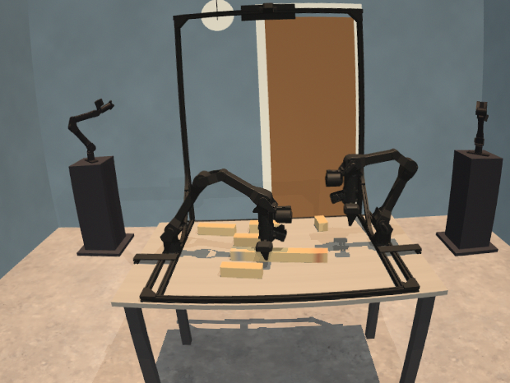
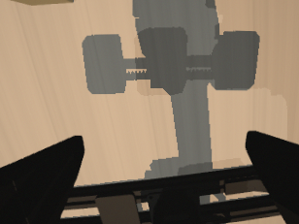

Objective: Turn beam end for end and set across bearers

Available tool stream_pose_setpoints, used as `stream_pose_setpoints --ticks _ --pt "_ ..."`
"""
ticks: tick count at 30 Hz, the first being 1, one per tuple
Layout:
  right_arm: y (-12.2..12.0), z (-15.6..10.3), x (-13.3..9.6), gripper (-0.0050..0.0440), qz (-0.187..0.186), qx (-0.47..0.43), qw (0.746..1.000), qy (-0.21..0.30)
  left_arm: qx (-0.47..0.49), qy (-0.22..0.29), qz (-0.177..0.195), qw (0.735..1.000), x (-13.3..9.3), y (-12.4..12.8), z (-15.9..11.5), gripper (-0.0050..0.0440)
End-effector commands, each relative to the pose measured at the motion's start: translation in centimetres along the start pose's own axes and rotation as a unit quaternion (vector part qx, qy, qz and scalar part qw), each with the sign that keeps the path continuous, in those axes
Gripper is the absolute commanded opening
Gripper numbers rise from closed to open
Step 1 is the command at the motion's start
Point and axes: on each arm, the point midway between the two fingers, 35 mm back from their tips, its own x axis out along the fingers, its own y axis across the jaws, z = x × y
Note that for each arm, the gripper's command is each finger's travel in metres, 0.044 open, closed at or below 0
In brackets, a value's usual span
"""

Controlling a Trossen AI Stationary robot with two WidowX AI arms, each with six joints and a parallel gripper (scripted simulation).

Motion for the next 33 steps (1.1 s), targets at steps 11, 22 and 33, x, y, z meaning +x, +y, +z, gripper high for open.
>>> stream_pose_setpoints --ticks 11,22,33 --pt "0.0 -0.2 -2.0 0.0000 0.000 0.001 1.000 0.003 -0.001 0.002 -0.001 1.000 0.1 0.0 -0.1 0.0440" --pt "0.0 -0.7 -3.5 0.0000 0.000 0.001 1.000 0.003 -0.001 0.002 -0.001 1.000 0.1 0.0 -0.1 0.0440" --pt "0.0 -0.9 -4.8 0.0000 0.000 0.001 1.000 0.003 -0.001 0.002 -0.001 1.000 0.1 0.0 -0.1 0.0440"
